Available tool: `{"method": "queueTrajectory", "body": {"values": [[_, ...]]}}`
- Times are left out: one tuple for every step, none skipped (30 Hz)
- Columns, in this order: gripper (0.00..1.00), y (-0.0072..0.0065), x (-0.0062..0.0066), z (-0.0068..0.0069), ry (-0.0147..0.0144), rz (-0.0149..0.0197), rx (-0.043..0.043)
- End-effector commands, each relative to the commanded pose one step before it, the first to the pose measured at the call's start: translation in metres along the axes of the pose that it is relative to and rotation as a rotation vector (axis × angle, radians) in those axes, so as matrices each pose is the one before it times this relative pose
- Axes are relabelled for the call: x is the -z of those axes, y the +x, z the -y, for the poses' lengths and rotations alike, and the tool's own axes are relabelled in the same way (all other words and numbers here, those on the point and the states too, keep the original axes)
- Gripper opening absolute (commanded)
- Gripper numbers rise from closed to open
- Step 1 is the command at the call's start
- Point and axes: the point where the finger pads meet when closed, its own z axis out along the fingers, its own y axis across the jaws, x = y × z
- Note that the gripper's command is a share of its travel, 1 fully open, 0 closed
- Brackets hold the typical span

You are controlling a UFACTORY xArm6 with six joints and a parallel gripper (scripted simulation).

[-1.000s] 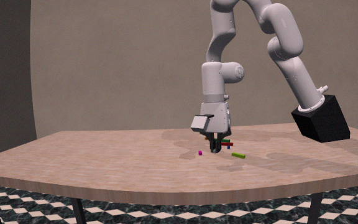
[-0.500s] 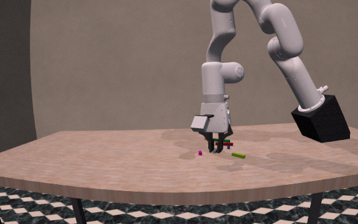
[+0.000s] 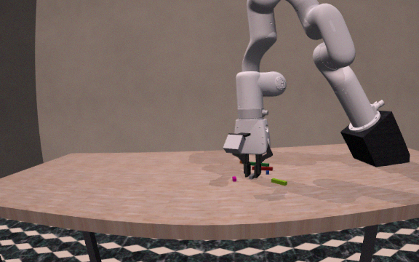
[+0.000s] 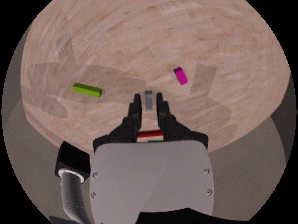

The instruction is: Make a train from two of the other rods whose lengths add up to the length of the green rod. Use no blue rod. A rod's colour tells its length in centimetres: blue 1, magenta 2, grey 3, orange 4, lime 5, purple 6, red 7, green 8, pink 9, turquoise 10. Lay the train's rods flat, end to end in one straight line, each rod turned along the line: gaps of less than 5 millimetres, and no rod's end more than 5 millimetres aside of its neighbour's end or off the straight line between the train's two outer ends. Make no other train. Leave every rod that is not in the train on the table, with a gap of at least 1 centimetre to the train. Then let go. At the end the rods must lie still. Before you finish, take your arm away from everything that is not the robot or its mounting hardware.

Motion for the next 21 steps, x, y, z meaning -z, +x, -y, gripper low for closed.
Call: {"method": "queueTrajectory", "body": {"values": [[0.24,0.0007,0.00414,-0.001,-0.00042,-0.00242,0.00019],[0.24,0.0,0.00224,0.00001,0.00003,-0.00002,0.0],[0.24,-0.00001,0.0028,0.0,0.0,0.00001,0.0],[0.24,0.0,0.00334,0.00005,0.00015,-0.00011,-0.00001],[0.24,0.0,0.00435,-0.00002,-0.00006,0.00005,0.0],[0.24,0.0,0.00535,0.00001,0.00004,-0.00003,0.0],[0.24,0.0,0.00673,-0.00001,-0.00004,0.00004,0.0],[0.24,0.0,0.00708,0.0,0.00001,0.0,0.0],[0.24,0.0,0.00699,0.00002,0.00004,-0.00004,0.0],[0.24,0.0,0.00679,-0.00001,-0.00003,0.00003,0.0],[0.24,0.0,0.00646,0.00001,0.00001,-0.00002,0.0],[0.24,0.0,0.00604,0.00001,0.00003,-0.00003,0.0],[0.24,0.0,0.00552,0.0,0.0,0.0,0.0],[0.24,0.0,0.00491,0.0,0.0,0.0,0.0],[0.24,0.0,0.00423,-0.00001,-0.00001,0.00001,0.0],[0.24,0.0,0.0035,-0.00001,-0.00001,0.00001,0.0],[0.24,0.0,0.0,0.0,0.0,0.0,0.0],[0.24,0.0,0.0,0.0,0.0,0.0,0.0],[0.24,0.0,0.00274,0.00001,0.00001,-0.00002,0.0],[0.24,0.0,0.00201,-0.00001,-0.00001,0.00001,0.0],[0.24,0.0,0.00131,0.00001,0.00001,-0.00001,0.0]]}}
